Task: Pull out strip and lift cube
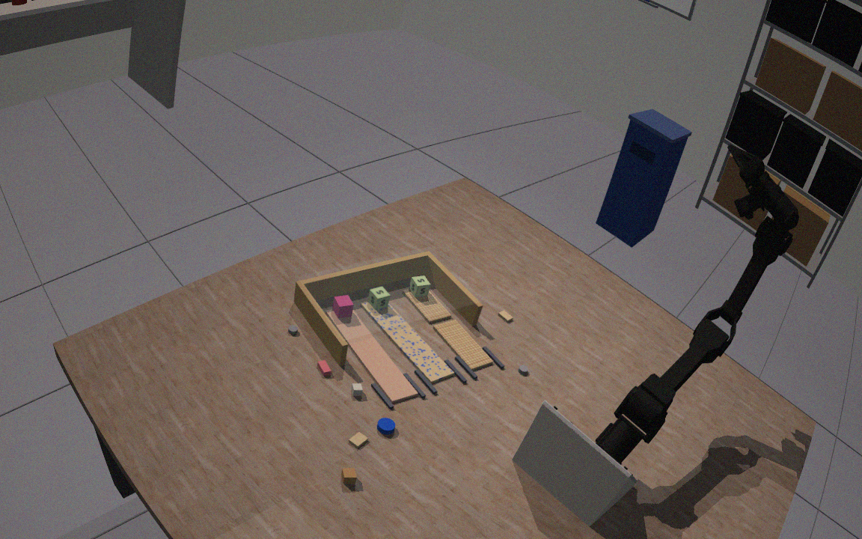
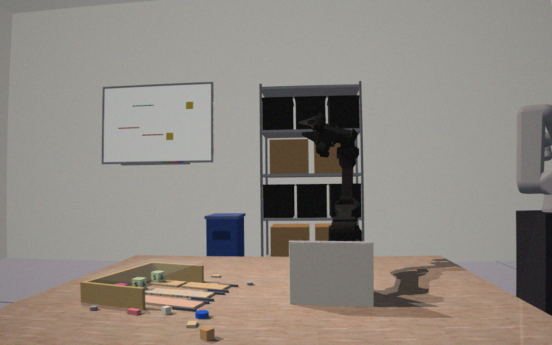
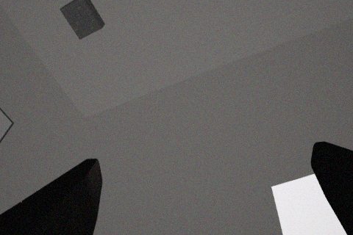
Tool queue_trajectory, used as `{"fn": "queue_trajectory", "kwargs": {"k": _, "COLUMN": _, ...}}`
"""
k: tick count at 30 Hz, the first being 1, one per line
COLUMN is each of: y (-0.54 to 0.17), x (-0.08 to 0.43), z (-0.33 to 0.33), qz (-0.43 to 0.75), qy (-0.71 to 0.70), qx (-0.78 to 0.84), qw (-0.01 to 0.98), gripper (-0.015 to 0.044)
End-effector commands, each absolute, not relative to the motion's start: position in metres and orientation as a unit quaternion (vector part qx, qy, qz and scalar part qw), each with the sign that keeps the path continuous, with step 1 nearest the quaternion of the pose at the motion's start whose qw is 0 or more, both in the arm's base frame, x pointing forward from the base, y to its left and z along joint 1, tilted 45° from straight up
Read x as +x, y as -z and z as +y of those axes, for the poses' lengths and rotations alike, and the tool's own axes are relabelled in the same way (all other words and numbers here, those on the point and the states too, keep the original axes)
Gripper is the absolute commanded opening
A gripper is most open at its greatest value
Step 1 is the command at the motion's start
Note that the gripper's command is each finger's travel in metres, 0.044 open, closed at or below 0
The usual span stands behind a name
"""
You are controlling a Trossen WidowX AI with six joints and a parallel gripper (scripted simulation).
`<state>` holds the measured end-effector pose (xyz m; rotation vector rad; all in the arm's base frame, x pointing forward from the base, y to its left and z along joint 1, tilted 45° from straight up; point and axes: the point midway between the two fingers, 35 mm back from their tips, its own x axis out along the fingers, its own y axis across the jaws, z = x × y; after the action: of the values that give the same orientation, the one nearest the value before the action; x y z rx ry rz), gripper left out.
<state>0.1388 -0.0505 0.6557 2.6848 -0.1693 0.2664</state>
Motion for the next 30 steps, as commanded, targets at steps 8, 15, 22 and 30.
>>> {"fn": "queue_trajectory", "kwargs": {"k": 8, "y": -0.631, "x": 0.158, "z": 0.031, "qz": -0.08, "qy": -0.084, "qx": 0.883, "qw": 0.454, "gripper": 0.04}}
{"fn": "queue_trajectory", "kwargs": {"k": 15, "y": -0.584, "x": 0.203, "z": 0.103, "qz": -0.108, "qy": -0.044, "qx": 0.746, "qw": 0.656, "gripper": 0.04}}
{"fn": "queue_trajectory", "kwargs": {"k": 22, "y": -0.496, "x": 0.262, "z": 0.157, "qz": -0.083, "qy": 0.027, "qx": 0.538, "qw": 0.839, "gripper": 0.04}}
{"fn": "queue_trajectory", "kwargs": {"k": 30, "y": -0.369, "x": 0.323, "z": 0.166, "qz": -0.003, "qy": 0.112, "qx": 0.261, "qw": 0.959, "gripper": 0.04}}
